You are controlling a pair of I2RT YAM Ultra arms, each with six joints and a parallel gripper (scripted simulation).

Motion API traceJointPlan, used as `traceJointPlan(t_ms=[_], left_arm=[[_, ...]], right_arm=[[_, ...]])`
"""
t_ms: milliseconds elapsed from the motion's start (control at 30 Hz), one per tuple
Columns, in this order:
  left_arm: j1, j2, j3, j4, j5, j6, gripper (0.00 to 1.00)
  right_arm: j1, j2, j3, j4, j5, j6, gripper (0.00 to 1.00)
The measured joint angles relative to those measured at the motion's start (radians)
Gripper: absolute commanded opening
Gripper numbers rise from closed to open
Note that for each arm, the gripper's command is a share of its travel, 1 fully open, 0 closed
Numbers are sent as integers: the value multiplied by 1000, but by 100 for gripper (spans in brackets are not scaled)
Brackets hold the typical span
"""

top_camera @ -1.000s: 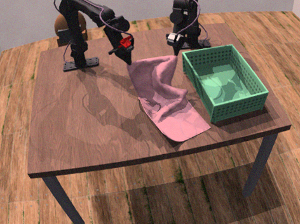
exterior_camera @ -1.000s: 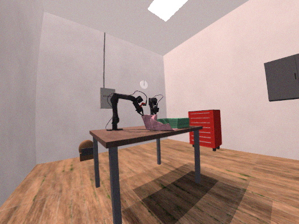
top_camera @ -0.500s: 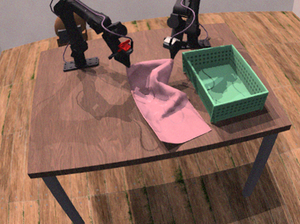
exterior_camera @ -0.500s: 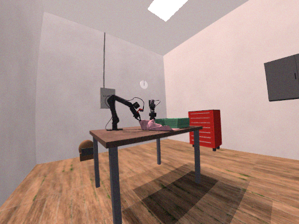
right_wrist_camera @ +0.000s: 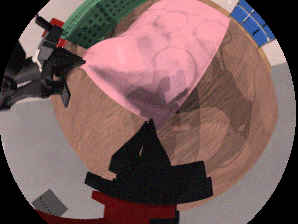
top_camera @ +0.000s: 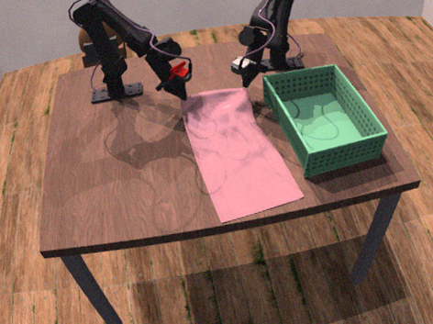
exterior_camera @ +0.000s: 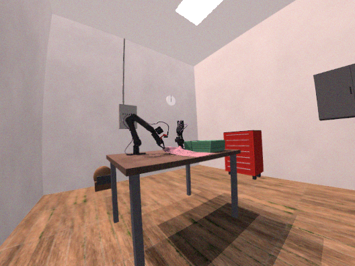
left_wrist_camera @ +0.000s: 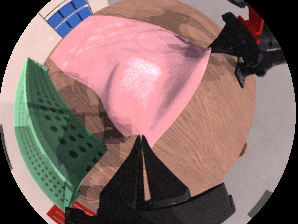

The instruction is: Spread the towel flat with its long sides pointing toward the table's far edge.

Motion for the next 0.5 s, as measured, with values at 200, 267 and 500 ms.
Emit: traceJointPlan(t_ms=[200, 267, 500], left_arm=[[-38, -33, -73, 54, -3, -1, 0], [-52, -44, -93, 68, -3, -1, 0], [-101, -71, -173, 122, -7, -1, 0]], right_arm=[[35, -10, -68, 70, 1, 0, 0], [48, -15, -88, 94, 1, 0, 0], [95, -17, -166, 168, 2, 0, 0]])
